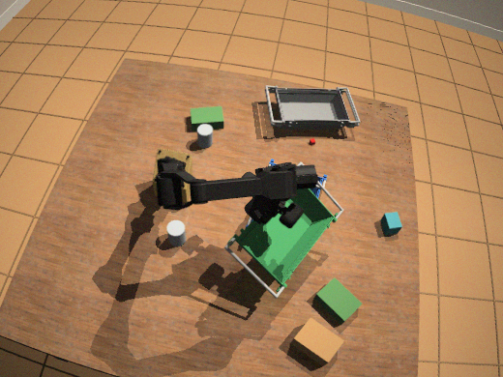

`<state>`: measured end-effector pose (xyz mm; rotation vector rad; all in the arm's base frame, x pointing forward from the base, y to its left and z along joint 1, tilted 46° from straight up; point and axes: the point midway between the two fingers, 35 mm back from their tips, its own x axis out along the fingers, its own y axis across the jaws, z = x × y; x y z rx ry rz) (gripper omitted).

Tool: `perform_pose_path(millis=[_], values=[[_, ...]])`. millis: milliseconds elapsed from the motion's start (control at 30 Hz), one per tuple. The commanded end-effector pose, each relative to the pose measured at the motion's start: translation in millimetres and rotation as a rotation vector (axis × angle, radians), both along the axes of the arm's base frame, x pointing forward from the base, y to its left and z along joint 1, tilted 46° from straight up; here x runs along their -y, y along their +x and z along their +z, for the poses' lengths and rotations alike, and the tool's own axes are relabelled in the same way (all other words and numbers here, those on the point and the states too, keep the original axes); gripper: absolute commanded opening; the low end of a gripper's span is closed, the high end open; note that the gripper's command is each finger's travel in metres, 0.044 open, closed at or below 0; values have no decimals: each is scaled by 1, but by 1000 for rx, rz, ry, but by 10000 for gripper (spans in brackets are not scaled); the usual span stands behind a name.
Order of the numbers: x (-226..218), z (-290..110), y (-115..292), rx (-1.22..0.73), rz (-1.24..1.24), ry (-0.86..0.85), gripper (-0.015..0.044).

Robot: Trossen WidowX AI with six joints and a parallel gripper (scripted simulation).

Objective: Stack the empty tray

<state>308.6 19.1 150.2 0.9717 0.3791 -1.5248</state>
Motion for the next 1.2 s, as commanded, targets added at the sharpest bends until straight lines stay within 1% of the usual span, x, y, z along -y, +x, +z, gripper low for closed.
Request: perform_pose_path(millis=[0, 433, 867, 1167], values=[[-18, -7, 5, -15, 45, -5, 0], [-63, -43, 8, -116, 158, -46, 0], [-106, -81, 2, -210, 267, -98, 0], [-108, -83, 1, -215, 273, -101, 0]])
